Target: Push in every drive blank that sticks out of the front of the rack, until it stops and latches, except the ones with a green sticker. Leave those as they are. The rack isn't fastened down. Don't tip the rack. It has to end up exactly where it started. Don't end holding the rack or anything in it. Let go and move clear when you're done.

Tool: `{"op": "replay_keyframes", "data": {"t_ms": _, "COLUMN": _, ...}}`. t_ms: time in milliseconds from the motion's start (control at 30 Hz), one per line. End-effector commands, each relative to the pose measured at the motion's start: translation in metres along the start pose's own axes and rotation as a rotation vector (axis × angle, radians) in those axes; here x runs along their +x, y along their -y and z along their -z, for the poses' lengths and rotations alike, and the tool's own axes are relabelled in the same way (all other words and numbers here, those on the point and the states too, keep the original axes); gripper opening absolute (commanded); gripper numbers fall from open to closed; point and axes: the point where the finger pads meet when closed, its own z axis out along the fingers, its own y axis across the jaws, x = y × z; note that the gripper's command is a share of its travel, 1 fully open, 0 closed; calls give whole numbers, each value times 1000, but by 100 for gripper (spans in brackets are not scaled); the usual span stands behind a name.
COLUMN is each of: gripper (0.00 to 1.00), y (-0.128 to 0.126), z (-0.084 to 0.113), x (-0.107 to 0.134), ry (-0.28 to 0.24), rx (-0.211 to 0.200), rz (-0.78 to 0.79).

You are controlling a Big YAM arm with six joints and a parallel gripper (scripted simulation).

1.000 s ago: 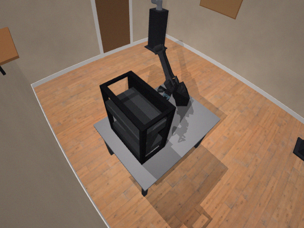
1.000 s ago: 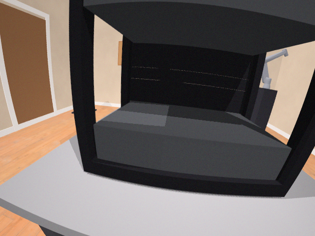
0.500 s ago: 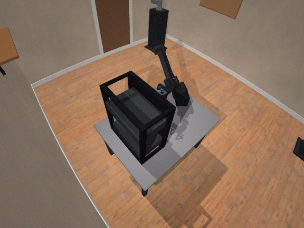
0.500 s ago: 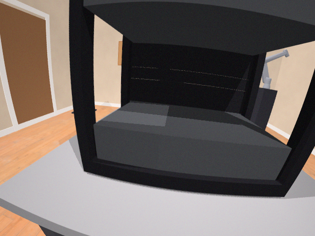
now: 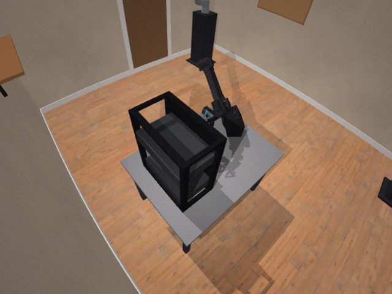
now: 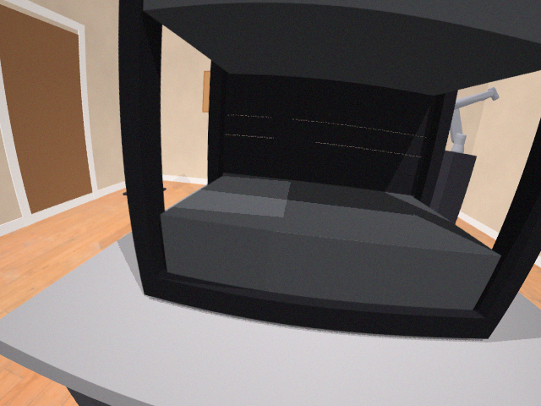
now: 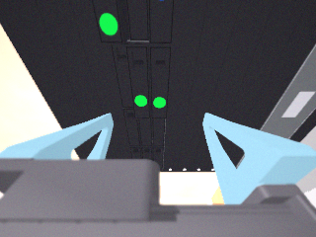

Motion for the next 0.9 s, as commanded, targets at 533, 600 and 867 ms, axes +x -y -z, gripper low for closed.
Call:
{"op": "replay_keyframes", "data": {"t_ms": 533, "gripper": 100, "y": 6, "z": 5, "x": -7, "ry": 20, "rx": 4, "rz": -13}}
{"op": "replay_keyframes", "data": {"t_ms": 600, "gripper": 100, "y": 6, "z": 5, "x": -7, "ry": 20, "rx": 4, "rz": -13}}
{"op": "replay_keyframes", "data": {"t_ms": 867, "gripper": 100, "y": 6, "z": 5, "x": -7, "ry": 20, "rx": 4, "rz": -13}}
